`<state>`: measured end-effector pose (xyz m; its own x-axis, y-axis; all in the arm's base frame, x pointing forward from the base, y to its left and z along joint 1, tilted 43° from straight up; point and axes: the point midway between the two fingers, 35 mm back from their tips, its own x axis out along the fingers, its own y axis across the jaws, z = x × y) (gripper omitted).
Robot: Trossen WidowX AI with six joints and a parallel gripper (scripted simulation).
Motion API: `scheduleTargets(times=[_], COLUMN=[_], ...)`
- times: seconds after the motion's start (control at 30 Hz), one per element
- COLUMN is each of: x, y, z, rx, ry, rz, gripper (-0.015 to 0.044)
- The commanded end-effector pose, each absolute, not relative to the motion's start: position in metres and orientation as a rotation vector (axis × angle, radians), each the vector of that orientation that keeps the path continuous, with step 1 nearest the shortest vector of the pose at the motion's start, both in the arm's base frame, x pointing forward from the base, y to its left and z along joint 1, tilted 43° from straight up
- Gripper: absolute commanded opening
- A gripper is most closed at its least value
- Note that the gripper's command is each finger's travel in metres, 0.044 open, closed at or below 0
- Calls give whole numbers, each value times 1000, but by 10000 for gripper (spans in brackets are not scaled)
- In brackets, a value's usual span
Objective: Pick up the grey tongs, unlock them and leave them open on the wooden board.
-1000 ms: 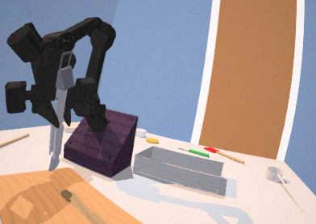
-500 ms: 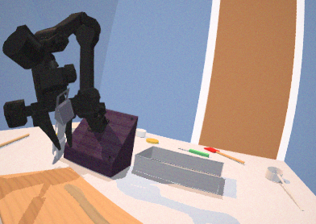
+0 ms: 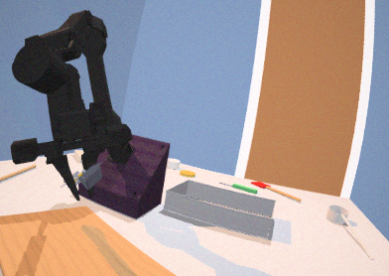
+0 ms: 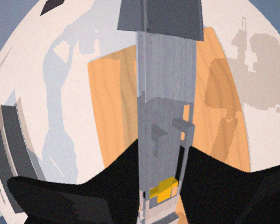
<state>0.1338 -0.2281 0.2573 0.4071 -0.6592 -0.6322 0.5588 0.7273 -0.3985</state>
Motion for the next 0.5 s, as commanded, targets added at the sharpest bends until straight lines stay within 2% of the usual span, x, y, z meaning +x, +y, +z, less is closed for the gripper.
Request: scheduleTargets(times=[0.0, 0.47], x=[136, 139], y=[-230, -232], z=[255, 251], rx=[-128, -210], ry=[947, 1234], rz=[-795, -866], gripper=[-150, -150])
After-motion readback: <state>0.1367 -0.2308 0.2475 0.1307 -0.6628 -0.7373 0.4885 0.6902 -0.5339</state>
